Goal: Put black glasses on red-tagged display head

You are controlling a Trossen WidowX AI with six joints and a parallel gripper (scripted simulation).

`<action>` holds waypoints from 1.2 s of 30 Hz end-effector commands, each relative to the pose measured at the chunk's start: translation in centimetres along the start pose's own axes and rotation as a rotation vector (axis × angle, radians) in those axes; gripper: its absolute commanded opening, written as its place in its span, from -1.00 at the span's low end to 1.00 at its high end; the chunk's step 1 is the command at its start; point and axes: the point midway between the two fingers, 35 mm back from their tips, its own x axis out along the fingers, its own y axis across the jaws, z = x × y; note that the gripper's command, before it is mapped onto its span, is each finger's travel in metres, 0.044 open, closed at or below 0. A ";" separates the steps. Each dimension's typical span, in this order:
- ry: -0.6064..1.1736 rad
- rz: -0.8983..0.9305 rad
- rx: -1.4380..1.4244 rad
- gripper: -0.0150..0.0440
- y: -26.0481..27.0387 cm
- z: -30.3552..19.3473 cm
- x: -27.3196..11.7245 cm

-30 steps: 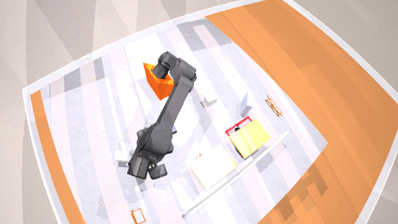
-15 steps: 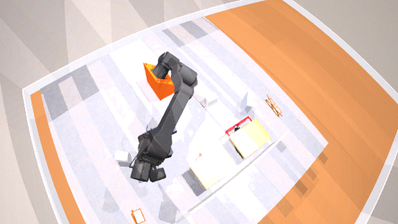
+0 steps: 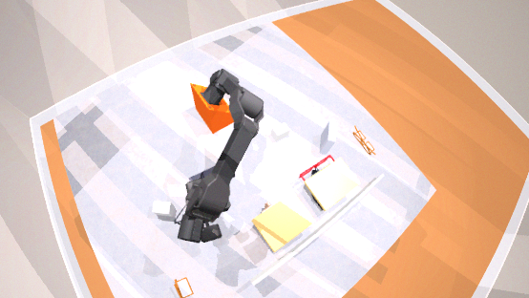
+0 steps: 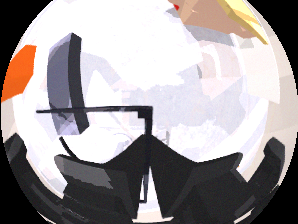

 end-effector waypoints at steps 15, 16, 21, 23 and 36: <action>-0.004 0.001 0.001 -0.49 -0.9 0.8 0.1; -0.004 0.001 0.001 -0.49 -1.0 0.9 0.1; -0.005 0.001 0.001 -0.49 -1.2 1.1 0.1; -0.005 0.001 0.001 -0.49 -1.3 1.2 0.1; -0.005 0.001 0.001 -0.49 -2.1 2.2 0.1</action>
